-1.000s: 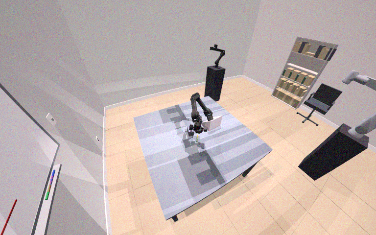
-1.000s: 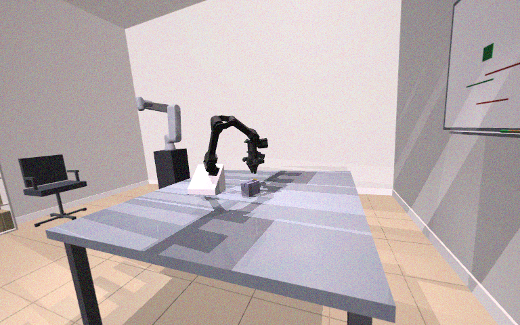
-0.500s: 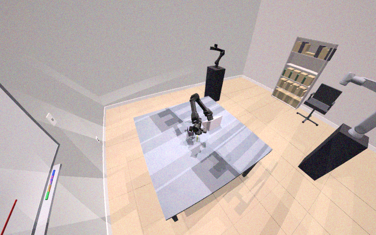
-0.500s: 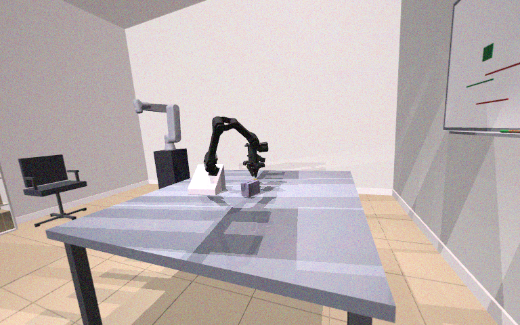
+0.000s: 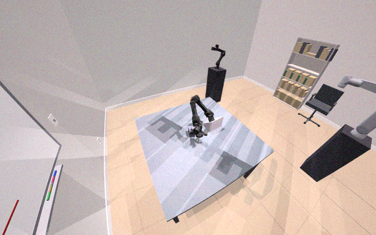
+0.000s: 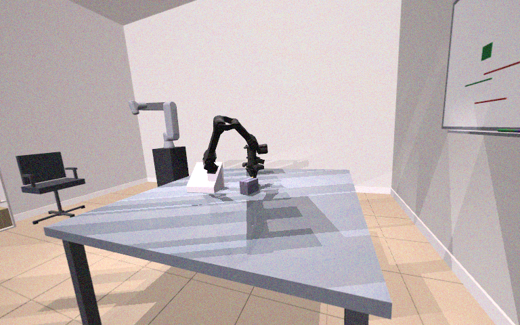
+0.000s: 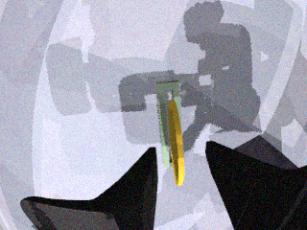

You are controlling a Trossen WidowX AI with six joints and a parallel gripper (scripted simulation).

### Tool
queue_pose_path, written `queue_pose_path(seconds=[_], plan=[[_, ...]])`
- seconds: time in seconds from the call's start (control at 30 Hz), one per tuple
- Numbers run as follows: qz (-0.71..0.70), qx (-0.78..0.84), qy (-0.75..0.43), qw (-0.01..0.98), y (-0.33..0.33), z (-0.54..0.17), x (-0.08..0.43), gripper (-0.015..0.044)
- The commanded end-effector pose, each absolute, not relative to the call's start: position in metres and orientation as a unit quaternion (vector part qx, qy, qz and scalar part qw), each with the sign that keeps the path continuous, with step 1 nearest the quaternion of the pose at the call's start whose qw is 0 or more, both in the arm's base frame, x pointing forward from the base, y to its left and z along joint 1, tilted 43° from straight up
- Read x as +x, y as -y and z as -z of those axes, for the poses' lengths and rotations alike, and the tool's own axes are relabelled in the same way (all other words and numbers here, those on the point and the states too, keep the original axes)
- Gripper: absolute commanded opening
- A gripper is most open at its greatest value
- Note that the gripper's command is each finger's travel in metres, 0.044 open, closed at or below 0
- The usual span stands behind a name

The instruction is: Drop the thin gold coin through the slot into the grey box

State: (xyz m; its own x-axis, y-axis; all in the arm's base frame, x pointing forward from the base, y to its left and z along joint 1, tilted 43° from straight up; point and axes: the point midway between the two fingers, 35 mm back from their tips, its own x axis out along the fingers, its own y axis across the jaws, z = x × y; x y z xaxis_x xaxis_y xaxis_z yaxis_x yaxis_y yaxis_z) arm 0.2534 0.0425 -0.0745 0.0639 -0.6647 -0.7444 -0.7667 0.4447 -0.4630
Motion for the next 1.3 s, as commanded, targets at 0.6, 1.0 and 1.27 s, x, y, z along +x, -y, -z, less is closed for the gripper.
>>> queue_pose_path(seconds=[0.6, 1.0, 1.27], plan=[[-0.049, -0.528, -0.684, 0.502, -0.016, 0.101, 0.252, 0.0161], [-0.049, -0.528, -0.684, 0.502, -0.014, 0.104, 0.252, 0.0000], [-0.049, -0.528, -0.684, 0.502, -0.014, 0.104, 0.252, 0.0000]])
